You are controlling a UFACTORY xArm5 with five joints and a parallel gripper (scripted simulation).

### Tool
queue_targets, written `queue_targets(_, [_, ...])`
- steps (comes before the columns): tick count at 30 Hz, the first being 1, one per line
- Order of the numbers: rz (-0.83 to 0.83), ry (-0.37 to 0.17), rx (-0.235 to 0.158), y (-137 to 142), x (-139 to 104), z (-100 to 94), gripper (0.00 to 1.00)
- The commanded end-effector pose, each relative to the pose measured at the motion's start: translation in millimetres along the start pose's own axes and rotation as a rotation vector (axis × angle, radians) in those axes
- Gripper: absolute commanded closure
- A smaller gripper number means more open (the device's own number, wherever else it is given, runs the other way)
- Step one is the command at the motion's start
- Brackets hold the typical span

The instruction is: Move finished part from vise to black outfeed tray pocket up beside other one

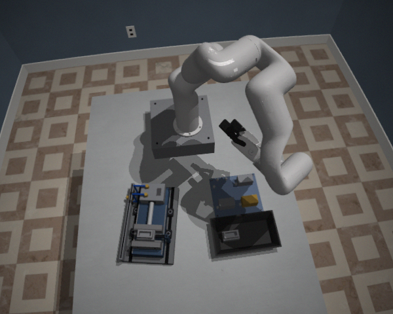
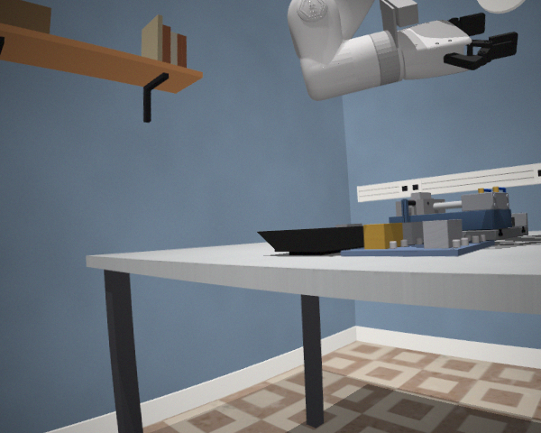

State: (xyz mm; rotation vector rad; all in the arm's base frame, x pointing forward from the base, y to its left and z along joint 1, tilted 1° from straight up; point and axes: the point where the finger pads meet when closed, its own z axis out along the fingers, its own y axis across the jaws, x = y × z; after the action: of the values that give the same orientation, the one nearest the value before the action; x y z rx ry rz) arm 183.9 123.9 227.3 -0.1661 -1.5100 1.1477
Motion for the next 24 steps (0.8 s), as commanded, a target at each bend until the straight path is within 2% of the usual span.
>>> queue_targets(1, [0.000, -0.002, -0.002, -0.5, 0.5, -0.4, 0.00])
queue_targets(19, [0.000, -0.002, -0.002, -0.5, 0.5, -0.4, 0.00])
queue_targets(24, [0.020, -0.009, -0.017, -0.4, -1.2, -0.5, 0.00])
